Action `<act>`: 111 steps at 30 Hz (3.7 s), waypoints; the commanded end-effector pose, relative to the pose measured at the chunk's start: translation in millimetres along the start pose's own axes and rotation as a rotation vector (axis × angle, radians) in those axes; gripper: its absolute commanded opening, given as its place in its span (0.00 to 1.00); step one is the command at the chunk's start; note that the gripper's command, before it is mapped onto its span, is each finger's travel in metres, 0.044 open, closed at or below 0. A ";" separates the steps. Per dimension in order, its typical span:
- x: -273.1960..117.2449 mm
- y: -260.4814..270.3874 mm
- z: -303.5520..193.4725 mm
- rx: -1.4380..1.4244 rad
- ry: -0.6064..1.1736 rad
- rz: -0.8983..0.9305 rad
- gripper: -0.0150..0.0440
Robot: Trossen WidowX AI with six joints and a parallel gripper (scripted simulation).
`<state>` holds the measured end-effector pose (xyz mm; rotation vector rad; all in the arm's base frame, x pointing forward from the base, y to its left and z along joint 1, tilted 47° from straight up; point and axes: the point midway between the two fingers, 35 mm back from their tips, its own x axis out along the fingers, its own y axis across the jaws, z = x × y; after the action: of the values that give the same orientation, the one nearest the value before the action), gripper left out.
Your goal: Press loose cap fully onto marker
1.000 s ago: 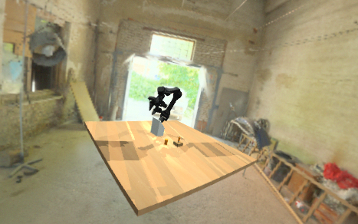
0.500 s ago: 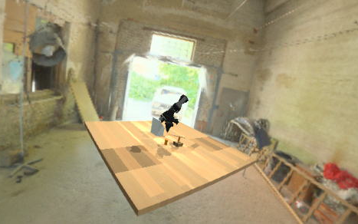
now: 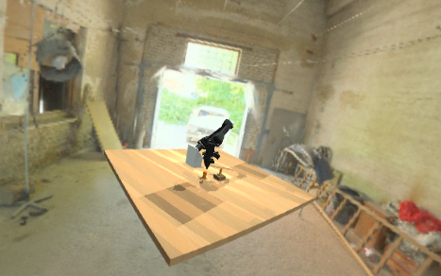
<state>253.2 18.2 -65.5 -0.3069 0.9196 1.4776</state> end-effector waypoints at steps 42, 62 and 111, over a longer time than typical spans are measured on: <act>68.5 -2.1 -1.0 0.002 -0.008 -0.006 0.59; 47.4 -4.1 -1.5 0.003 -0.005 -0.008 0.25; -43.1 7.5 120.8 0.002 -0.009 -0.005 0.25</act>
<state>294.2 70.3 42.0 -0.3115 0.9079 1.4735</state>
